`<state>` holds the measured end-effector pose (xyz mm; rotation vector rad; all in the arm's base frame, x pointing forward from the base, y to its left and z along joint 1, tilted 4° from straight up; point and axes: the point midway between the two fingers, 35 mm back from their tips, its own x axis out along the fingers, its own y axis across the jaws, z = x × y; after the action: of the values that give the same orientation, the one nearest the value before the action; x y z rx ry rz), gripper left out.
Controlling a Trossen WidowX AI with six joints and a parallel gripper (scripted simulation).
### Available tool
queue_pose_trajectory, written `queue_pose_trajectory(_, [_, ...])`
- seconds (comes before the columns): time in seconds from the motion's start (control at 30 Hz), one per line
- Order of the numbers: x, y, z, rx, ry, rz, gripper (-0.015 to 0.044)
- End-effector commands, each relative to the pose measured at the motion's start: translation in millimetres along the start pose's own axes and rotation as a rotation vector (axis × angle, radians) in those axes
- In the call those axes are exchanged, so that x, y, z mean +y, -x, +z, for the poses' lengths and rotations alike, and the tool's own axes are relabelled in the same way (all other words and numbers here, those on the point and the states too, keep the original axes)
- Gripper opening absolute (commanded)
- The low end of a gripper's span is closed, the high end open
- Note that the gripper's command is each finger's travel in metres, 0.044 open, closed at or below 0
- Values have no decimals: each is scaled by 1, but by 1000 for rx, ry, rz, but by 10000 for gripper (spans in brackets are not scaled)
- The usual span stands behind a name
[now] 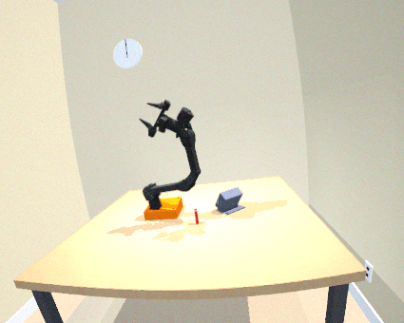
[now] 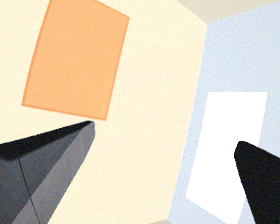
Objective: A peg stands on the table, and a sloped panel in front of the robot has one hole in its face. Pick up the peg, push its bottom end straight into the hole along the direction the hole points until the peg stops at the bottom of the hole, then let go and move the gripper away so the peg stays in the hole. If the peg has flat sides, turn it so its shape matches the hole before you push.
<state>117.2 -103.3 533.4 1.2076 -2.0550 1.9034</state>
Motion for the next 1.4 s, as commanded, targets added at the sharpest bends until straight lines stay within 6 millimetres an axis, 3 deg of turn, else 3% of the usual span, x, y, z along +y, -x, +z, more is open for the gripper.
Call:
queue_pose_trajectory(0.0, [0,-1,0,2,0,2,426])
queue_pose_trajectory(0.5, [34,-46,-31,206,-55,112,440])
queue_pose_trajectory(0.97, [62,-74,-67,402,-85,192,440])
queue_pose_trajectory(1.37, [83,-85,-101,593,-139,225,440])
